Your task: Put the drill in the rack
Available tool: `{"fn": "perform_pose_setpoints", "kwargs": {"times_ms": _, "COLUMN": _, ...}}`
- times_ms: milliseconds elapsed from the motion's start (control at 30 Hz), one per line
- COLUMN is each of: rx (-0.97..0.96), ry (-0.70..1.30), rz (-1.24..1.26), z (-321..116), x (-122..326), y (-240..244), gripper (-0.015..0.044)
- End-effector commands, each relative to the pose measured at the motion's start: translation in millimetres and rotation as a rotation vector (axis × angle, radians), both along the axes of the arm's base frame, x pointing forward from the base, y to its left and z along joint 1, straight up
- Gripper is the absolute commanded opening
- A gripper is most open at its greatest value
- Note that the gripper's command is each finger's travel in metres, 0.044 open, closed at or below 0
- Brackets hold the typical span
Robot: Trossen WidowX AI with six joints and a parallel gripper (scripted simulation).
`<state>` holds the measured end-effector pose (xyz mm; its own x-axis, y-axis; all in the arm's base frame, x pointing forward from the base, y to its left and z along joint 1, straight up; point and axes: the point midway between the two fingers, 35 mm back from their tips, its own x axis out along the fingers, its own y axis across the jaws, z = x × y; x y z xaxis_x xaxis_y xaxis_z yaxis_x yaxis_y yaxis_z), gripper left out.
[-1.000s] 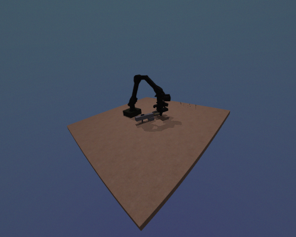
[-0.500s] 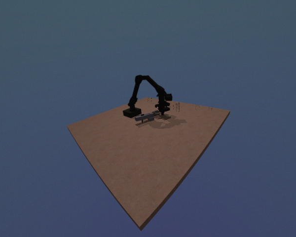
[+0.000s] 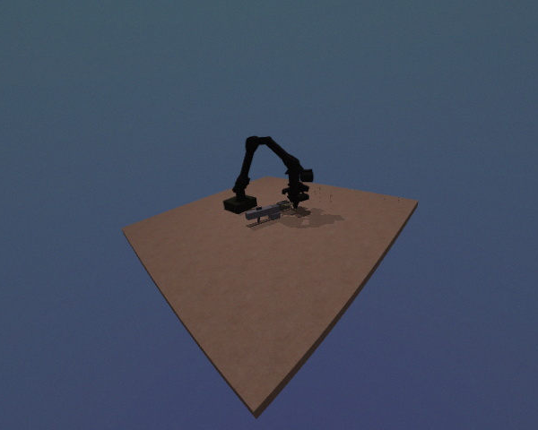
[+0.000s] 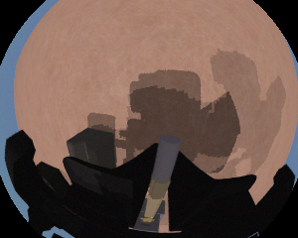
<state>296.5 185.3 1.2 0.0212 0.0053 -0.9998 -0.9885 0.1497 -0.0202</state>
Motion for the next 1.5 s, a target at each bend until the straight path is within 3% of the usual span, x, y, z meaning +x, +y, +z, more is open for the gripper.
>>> {"fn": "perform_pose_setpoints", "kwargs": {"times_ms": 0, "rx": 0.005, "ry": -0.002, "rz": -0.001, "z": 3.3, "x": 0.0, "y": -0.1, "gripper": 0.0}}
{"fn": "perform_pose_setpoints", "kwargs": {"times_ms": 1467, "rx": 0.004, "ry": -0.002, "rz": -0.001, "z": 22.8, "x": -3.1, "y": -4.6, "gripper": 0.0}}
